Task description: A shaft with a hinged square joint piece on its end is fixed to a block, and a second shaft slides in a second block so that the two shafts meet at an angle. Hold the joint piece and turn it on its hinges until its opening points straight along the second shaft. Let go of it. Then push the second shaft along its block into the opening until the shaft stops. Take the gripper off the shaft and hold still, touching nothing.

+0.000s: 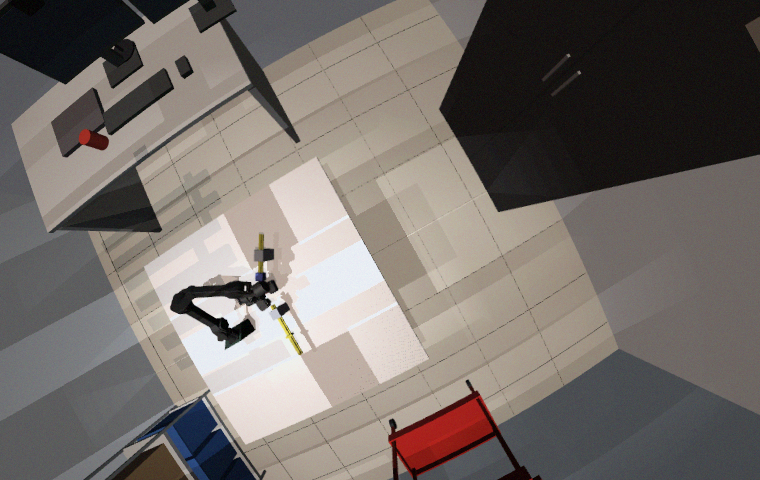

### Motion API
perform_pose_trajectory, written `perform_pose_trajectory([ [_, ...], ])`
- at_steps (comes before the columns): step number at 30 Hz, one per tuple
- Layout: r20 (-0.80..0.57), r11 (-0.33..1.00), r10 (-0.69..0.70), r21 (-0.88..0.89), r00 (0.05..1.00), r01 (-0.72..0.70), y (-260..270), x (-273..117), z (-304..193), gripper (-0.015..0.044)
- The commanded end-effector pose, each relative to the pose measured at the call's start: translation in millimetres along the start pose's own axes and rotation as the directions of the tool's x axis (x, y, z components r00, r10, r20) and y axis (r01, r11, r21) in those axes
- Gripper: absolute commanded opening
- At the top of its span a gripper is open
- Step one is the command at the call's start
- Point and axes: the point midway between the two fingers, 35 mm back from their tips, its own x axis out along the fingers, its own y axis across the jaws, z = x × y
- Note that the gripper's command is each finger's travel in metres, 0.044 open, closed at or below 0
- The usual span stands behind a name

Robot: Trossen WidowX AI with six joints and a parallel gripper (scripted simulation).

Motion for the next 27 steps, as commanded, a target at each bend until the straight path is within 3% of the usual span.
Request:
perform_pose_trajectory([
  [1, -0.001, 1.000, 0.000, 0.002, 1.000, 0.000, 0.0, 0.0, 0.0, 0.0440],
  [7, -0.019, 1.000, -0.004, 0.002, 1.000, 0.004, -0.3, -2.6, 0.6, 0.0440],
  [13, -0.173, 1.000, -0.003, 0.005, 0.985, 0.004, -0.5, -26.0, 3.6, 0.0440],
  [21, -0.177, 1.000, 0.004, 0.001, 0.984, -0.004, 0.3, -27.3, 3.3, 0.0440],
  [27, -0.158, 0.983, 0.020, -0.178, 0.987, -0.049, 4.9, -45.6, 5.8, 0.0440],
])
